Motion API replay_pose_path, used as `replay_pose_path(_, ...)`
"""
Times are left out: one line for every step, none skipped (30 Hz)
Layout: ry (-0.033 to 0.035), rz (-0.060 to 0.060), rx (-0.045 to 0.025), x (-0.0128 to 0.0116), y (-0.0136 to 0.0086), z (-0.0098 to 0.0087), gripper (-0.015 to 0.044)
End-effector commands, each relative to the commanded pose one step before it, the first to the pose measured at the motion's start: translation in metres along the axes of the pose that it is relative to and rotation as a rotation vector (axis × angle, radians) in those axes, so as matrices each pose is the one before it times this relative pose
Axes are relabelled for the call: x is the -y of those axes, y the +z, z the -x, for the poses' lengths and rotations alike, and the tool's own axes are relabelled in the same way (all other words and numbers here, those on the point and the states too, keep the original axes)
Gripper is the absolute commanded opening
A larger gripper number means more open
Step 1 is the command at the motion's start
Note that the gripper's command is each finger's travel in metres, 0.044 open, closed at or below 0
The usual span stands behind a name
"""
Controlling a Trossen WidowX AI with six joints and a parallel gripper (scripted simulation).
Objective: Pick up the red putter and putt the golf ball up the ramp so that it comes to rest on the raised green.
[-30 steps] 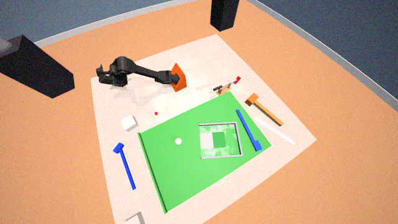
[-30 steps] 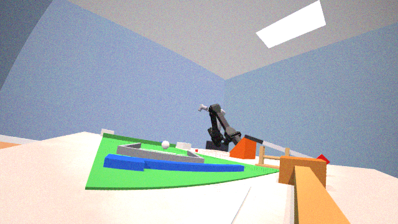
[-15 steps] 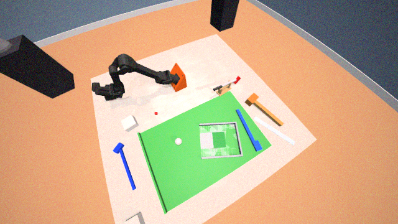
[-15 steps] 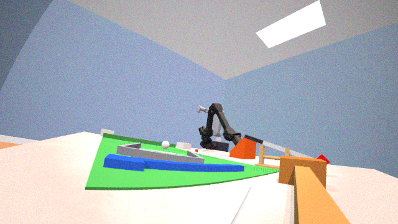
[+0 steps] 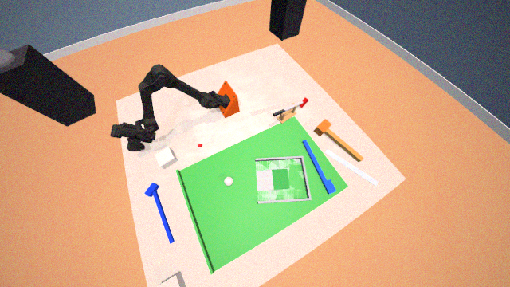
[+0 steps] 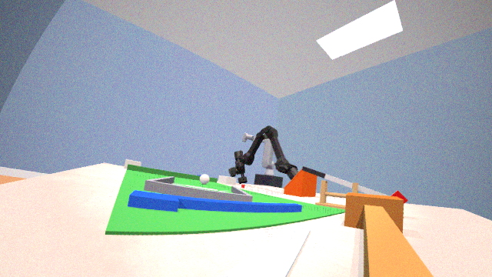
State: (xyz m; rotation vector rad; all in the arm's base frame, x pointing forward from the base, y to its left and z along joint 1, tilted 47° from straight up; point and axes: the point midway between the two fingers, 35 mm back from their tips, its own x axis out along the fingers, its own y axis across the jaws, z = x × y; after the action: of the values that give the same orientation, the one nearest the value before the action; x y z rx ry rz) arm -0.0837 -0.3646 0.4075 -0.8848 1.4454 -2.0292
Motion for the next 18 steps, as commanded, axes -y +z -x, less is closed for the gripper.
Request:
replay_pose_path(0.02229, -0.0663, 0.12037, 0.00388, 0.0366, 0.02074, 0.044)
replay_pose_path(0.0098, -0.0143, 0.02975, -0.00118, 0.00986, 0.00441, 0.044)
replay_pose_path(0.01168, -0.0134, 0.02893, -0.00203, 0.00974, 0.00401, 0.044)
replay_pose_path(0.01283, -0.0127, 0.02831, -0.00256, 0.00965, 0.00376, 0.044)
replay_pose_path(0.01337, -0.0125, 0.02801, -0.00281, 0.00962, 0.00367, 0.044)
replay_pose_path(0.01453, -0.0131, 0.0296, -0.00313, 0.01022, 0.00388, 0.044)
replay_pose_path(0.01583, -0.0139, 0.03151, -0.00347, 0.01094, 0.00415, 0.044)
replay_pose_path(0.01614, -0.0138, 0.03137, -0.00361, 0.01095, 0.00413, 0.044)
replay_pose_path(0.01645, -0.0137, 0.03123, -0.00375, 0.01097, 0.00412, 0.044)
replay_pose_path(0.01676, -0.0136, 0.03108, -0.0039, 0.01098, 0.00411, 0.044)
replay_pose_path(0.01707, -0.0135, 0.03092, -0.00404, 0.01099, 0.00409, 0.044)
replay_pose_path(0.01738, -0.0133, 0.03076, -0.00419, 0.011, 0.00408, 0.044)
replay_pose_path(0.01768, -0.0132, 0.0306, -0.00434, 0.01101, 0.00406, 0.044)
replay_pose_path(0.01799, -0.0131, 0.03043, -0.00448, 0.01101, 0.00405, 0.044)
replay_pose_path(0.0183, -0.0129, 0.03025, -0.00463, 0.01102, 0.00403, 0.044)
replay_pose_path(0.01878, -0.0129, 0.03035, -0.00483, 0.01112, 0.00405, 0.044)
replay_pose_path(0.01921, -0.0129, 0.03034, -0.00501, 0.01118, 0.00406, 0.044)
replay_pose_path(0.01952, -0.0127, 0.03015, -0.00517, 0.01118, 0.00404, 0.044)
